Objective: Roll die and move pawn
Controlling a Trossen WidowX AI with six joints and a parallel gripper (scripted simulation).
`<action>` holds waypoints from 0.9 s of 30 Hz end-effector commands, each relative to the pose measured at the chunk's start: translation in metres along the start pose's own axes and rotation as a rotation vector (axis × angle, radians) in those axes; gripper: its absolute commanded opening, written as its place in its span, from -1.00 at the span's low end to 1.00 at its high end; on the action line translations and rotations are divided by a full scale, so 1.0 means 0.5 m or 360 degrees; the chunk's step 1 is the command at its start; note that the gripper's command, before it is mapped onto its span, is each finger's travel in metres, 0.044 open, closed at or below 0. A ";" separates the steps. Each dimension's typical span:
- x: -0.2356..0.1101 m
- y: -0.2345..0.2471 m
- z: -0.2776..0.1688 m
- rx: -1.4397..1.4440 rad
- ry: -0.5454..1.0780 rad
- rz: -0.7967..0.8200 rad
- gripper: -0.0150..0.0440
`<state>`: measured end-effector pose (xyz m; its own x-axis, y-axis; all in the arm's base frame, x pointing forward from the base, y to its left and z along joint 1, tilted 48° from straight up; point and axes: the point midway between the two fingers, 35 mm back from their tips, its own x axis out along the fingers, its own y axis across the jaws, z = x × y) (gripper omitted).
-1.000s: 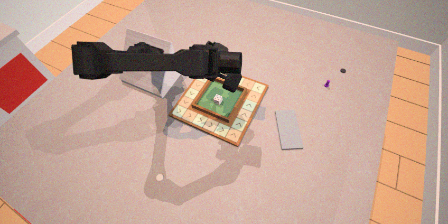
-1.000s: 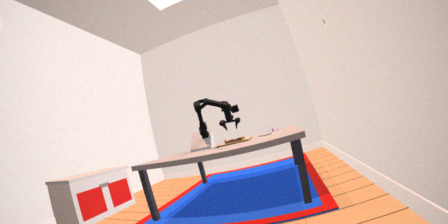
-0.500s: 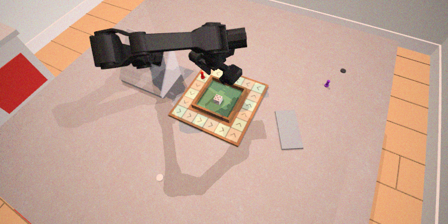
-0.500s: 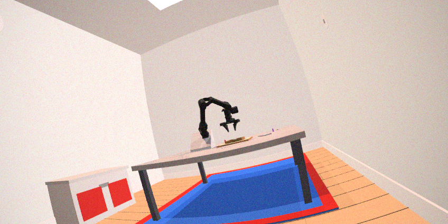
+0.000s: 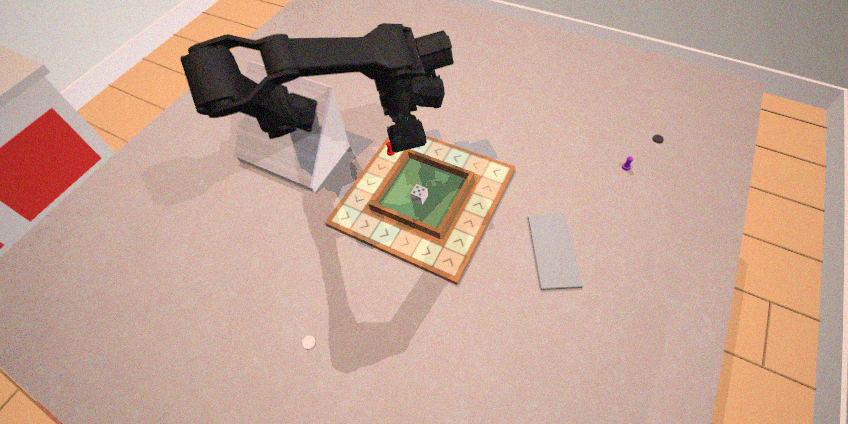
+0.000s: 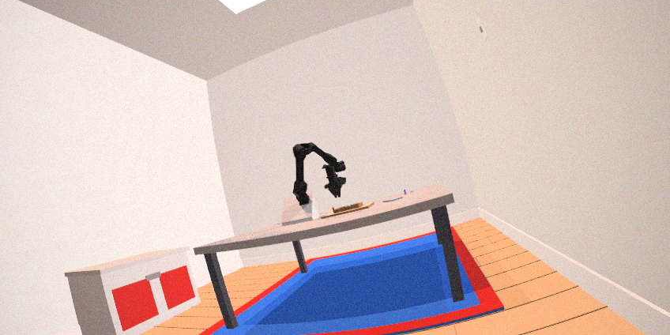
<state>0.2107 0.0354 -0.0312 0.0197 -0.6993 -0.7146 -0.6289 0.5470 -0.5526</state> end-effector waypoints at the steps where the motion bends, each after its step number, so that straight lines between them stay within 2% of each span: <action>1: 0.045 0.086 -0.066 0.0753 0.0061 -0.0067 0.19; 15: 0.045 0.084 -0.063 0.0753 0.0061 -0.0067 0.19; 19: 0.073 0.083 -0.064 0.0753 0.0061 -0.0068 0.19; 27: 0.087 0.082 -0.064 0.0753 0.0061 -0.0067 0.19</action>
<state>0.1636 0.0187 -0.0675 0.0101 -0.7292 -0.6843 -0.1947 0.6698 -0.7166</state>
